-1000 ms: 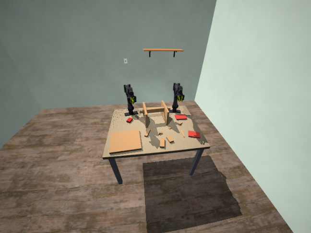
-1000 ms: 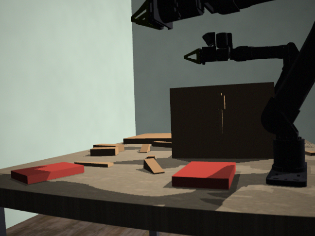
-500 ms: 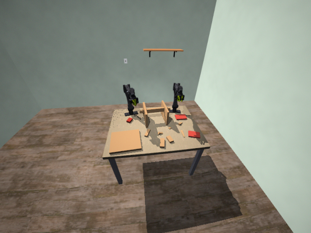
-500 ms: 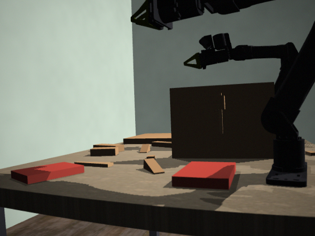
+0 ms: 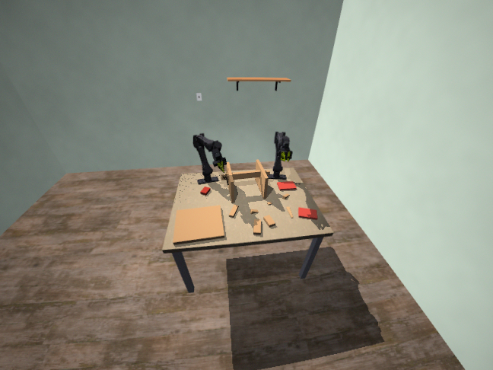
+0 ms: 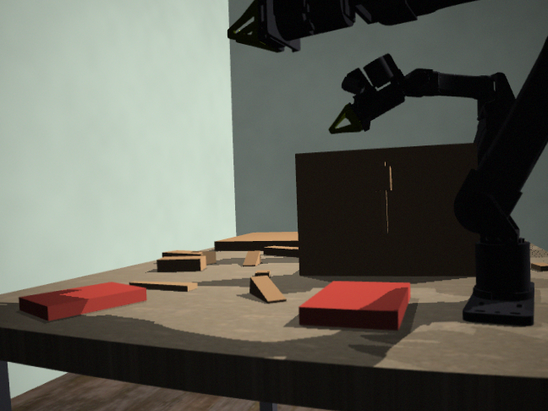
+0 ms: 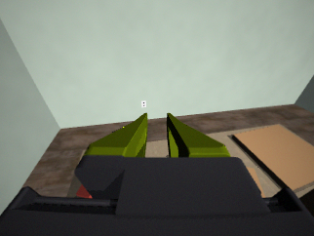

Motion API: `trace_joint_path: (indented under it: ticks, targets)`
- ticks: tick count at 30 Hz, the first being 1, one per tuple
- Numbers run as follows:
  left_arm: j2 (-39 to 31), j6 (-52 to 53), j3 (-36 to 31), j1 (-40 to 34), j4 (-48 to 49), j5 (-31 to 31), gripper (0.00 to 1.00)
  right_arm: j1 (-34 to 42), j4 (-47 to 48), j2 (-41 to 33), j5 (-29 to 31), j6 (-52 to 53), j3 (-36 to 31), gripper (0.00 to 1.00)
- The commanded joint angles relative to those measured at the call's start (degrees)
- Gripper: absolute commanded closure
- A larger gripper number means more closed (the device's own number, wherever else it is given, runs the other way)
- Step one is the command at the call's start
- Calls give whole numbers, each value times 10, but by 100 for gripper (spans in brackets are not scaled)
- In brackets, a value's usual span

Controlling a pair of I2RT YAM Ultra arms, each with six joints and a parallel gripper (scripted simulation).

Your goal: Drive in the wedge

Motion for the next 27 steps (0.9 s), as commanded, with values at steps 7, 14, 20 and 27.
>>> trace_joint_path:
  ticks: [7, 14, 20, 27]
  targets:
    - [-9, -3, 22, -5, 12, -3, 78, 97, -197, 24, 58, 120, 60, 100]
    - [-9, -3, 22, -5, 12, -3, 78, 155, -297, 39, 90, 182, 83, 100]
    - [-9, -3, 22, -5, 12, -3, 78, 214, -390, 62, 115, 245, 113, 100]
    - [-9, -3, 22, -5, 12, -3, 78, 254, -446, 73, 130, 281, 127, 100]
